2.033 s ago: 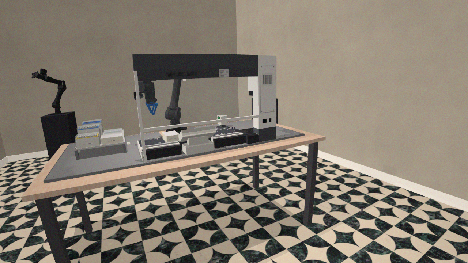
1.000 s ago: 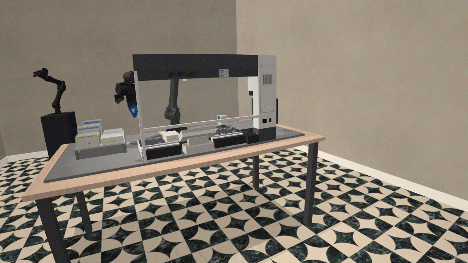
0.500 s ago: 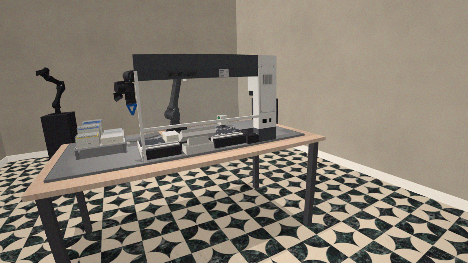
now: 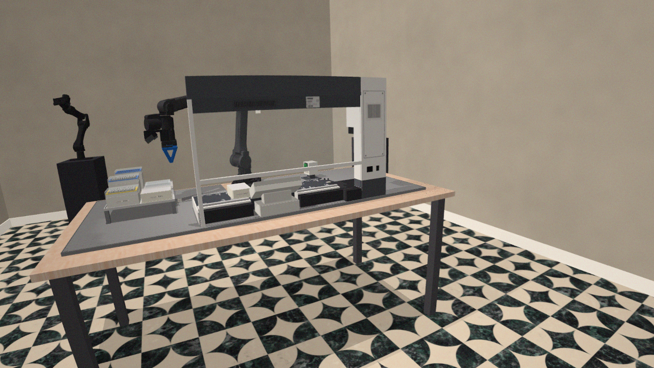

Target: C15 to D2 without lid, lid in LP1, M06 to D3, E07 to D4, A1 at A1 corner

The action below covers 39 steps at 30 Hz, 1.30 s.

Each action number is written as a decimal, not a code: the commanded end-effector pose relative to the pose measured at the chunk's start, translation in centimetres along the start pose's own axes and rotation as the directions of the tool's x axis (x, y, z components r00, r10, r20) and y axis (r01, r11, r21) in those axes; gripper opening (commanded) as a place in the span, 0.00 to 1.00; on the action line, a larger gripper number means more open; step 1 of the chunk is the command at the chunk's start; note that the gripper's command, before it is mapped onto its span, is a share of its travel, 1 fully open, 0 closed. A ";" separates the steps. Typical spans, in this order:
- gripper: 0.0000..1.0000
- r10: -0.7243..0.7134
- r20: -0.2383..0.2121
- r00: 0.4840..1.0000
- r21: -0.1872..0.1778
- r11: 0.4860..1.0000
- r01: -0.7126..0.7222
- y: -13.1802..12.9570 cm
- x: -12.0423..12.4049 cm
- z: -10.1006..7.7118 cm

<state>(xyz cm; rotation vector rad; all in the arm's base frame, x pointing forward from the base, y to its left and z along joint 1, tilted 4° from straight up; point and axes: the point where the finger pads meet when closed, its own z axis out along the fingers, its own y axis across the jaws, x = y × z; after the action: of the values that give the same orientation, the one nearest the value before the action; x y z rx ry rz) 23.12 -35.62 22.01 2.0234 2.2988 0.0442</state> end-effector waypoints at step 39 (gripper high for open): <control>1.00 -0.021 0.027 0.999 -0.012 1.000 0.021 1.0 -9.4 0.6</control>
<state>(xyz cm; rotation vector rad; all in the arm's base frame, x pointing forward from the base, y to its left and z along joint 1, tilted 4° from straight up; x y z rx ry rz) 24.03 -43.68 20.86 2.0273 2.3155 0.0517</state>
